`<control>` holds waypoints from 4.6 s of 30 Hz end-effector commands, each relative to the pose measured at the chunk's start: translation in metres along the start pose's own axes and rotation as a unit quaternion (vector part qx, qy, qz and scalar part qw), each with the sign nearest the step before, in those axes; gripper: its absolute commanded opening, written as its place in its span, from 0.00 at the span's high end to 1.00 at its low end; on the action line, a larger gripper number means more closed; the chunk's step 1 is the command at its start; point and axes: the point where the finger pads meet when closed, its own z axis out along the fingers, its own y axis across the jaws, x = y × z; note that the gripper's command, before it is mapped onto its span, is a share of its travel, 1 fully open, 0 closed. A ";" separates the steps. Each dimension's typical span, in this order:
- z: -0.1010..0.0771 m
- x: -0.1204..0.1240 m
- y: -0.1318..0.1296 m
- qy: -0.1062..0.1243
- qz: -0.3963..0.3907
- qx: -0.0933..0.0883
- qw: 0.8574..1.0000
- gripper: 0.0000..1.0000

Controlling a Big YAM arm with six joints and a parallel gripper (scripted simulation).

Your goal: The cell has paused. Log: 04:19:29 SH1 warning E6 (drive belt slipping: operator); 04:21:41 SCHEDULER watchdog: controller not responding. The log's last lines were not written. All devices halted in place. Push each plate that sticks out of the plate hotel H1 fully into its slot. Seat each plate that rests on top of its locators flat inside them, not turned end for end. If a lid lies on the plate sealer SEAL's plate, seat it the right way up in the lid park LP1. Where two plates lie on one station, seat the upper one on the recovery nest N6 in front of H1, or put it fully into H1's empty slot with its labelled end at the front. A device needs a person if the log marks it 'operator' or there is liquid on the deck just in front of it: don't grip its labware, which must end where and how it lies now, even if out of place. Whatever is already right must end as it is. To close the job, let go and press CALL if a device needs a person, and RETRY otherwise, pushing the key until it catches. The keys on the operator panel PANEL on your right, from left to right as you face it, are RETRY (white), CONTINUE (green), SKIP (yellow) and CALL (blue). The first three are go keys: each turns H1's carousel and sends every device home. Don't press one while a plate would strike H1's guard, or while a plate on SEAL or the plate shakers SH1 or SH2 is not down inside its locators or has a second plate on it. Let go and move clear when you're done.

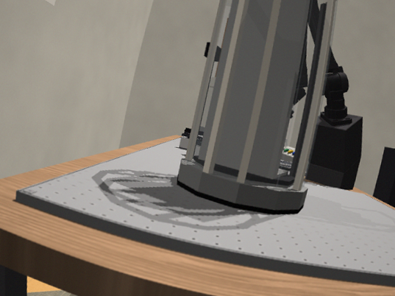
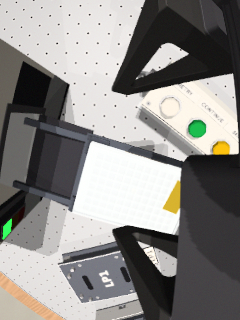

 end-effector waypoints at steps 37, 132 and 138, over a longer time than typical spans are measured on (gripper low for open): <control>0.012 -0.036 0.093 0.078 -0.106 -0.003 0.991 0.00; -0.076 0.175 0.390 0.319 -0.358 -0.009 0.878 0.00; -0.075 0.168 0.401 0.308 -0.373 -0.019 0.875 0.00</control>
